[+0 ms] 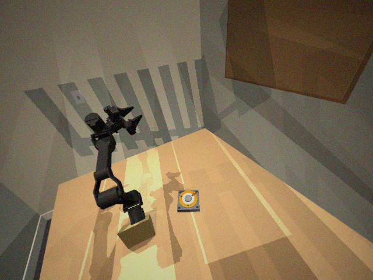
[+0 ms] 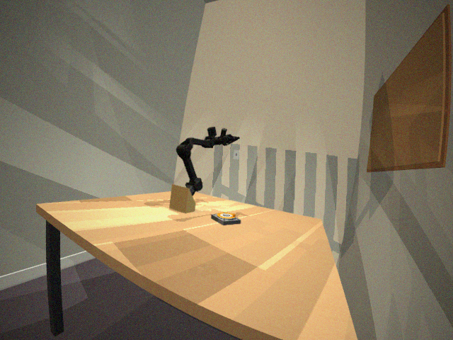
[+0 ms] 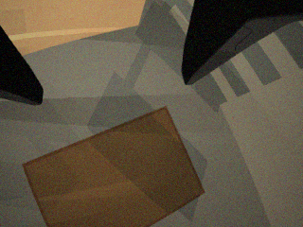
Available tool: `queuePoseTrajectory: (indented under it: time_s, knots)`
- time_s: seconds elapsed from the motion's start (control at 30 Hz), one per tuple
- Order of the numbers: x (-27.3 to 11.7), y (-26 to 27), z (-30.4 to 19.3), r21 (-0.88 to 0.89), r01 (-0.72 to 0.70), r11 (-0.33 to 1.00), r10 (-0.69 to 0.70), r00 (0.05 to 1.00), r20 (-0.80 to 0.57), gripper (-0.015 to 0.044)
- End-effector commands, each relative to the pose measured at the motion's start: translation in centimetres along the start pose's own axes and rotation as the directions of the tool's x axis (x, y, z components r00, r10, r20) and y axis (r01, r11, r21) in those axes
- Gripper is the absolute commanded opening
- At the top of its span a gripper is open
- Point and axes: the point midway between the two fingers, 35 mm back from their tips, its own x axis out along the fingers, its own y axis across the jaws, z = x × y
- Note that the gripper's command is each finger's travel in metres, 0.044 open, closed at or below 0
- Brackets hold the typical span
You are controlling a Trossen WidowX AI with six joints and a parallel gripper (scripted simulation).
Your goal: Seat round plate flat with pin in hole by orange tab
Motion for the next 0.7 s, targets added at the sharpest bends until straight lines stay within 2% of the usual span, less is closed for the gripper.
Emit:
queuePoseTrajectory:
  time_s: [0.0,0.07,0.17,0.3,0.47,0.57,0.67]
  knots:
    - [0.0,0.3,-0.2,-0.017,-0.006,1.0,0.006,1.0,0.003,0.0374]
    - [-0.1,2.8,-1.7,-0.151,-0.051,0.987,0.055,0.998,0.021,0.0321]
    - [0.3,7.0,-6.0,-0.422,-0.121,0.898,0.137,0.991,0.007,0.0242]
    - [1.2,8.7,-9.5,-0.571,-0.152,0.806,0.164,0.986,-0.031,0.0137]
    - [4.6,9.2,-17.9,-0.809,-0.211,0.549,0.128,0.977,-0.168,0.0006]
    - [5.9,8.3,-20.5,-0.854,-0.238,0.462,0.087,0.971,-0.223,0.0]
    - [8.5,5.5,-25.2,-0.901,-0.306,0.307,-0.027,0.944,-0.33,0.0]
